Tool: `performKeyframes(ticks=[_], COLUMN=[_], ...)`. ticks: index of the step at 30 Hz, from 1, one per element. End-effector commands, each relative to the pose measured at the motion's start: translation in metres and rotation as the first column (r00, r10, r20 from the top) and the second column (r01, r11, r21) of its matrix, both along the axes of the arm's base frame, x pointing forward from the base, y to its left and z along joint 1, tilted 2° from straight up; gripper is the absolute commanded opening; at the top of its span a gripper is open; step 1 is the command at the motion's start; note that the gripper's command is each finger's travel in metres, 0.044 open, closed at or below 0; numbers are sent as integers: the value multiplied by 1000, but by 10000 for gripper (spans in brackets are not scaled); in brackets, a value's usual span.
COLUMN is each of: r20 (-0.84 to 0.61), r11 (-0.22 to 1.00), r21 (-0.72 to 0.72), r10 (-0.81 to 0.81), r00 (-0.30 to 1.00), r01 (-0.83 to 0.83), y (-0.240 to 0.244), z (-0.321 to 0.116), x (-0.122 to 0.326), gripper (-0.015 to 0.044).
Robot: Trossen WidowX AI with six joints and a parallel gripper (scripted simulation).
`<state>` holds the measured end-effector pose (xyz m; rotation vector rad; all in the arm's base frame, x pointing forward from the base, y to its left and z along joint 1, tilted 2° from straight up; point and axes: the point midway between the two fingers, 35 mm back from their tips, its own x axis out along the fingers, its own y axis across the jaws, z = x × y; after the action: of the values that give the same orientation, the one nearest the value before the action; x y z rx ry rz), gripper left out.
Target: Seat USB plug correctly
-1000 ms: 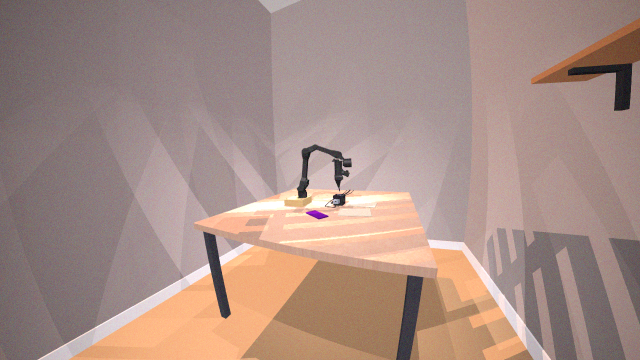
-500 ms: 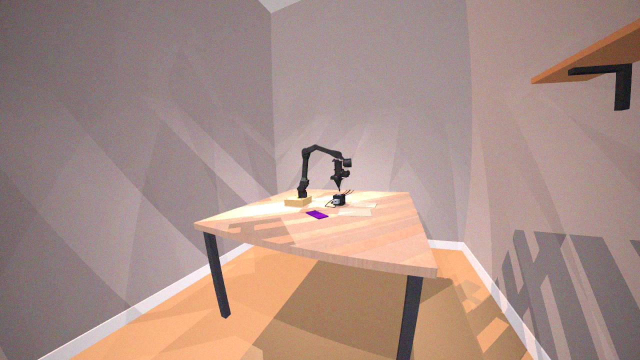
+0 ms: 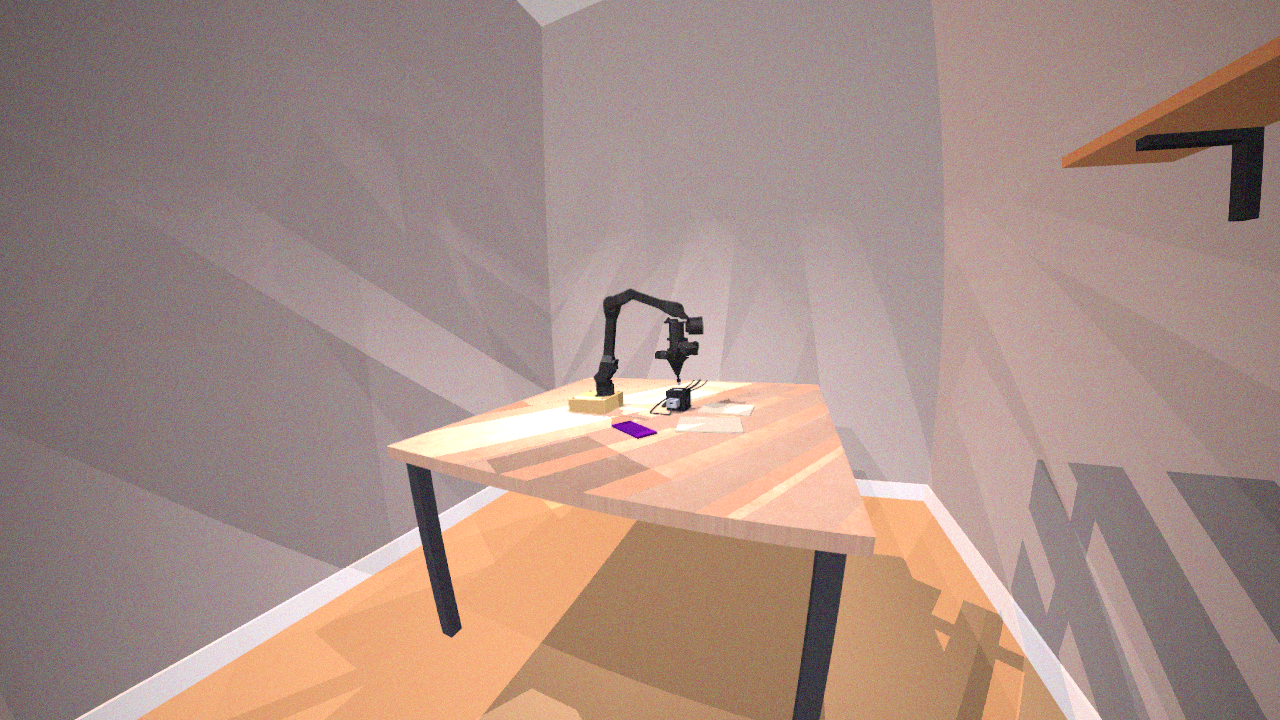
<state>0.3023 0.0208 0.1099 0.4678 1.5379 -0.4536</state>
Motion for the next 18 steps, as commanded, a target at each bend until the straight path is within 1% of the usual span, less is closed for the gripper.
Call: performKeyframes(ticks=[1, 9, 18], r20=[-2, -4, -6], r11=[993, 947, 846], r21=[-2, -5, -10], r10=[-117, -321, -533], r00=[993, 947, 846], r01=[117, 321, 533], y=[0, 0, 0], z=[0, 0, 0], x=[0, 0, 0], gripper=[0, 0, 0])
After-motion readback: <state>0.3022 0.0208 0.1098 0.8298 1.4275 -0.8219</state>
